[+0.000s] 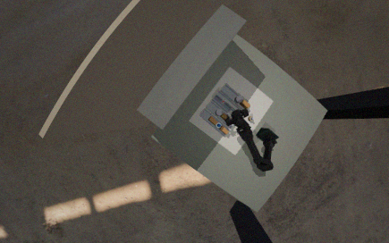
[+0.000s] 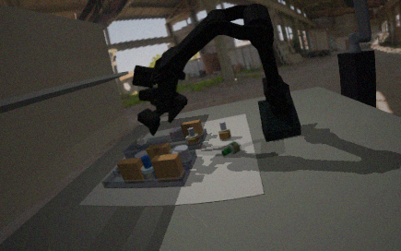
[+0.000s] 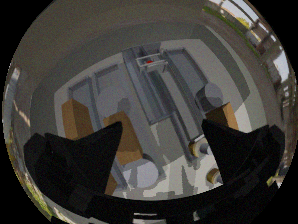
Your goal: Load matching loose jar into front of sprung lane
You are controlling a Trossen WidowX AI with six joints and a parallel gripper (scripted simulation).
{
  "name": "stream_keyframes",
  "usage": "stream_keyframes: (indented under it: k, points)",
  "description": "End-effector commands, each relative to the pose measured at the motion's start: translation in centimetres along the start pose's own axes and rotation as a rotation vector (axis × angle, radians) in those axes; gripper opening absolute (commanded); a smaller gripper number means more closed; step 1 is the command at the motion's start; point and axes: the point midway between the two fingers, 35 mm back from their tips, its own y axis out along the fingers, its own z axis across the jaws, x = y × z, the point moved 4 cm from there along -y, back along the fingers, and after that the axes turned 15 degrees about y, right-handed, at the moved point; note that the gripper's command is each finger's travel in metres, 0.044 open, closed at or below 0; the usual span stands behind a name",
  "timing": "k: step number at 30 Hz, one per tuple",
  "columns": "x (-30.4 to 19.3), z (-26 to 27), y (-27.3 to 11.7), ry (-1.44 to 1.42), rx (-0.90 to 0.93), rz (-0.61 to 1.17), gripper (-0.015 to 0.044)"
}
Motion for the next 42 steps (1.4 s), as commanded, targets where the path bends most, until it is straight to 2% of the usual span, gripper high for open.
stream_keyframes:
  k: [1, 8, 16, 28, 33, 42]
  points:
    - [0.3, -6.9, -0.2, -0.139, -0.126, 0.158, 0.0440]
    - [-0.8, -13.2, -1.8, -0.274, -0.133, 0.378, 0.0440]
    - [-3.3, -18.1, -4.7, -0.394, 0.046, 0.598, 0.0440]
    - [-3.6, -18.4, -5.0, -0.398, 0.058, 0.606, 0.0440]
    - [-5.9, -18.8, -2.0, -0.398, 0.059, 0.606, 0.0440]
    - [-6.9, -18.8, -0.6, -0.398, 0.060, 0.606, 0.0440]
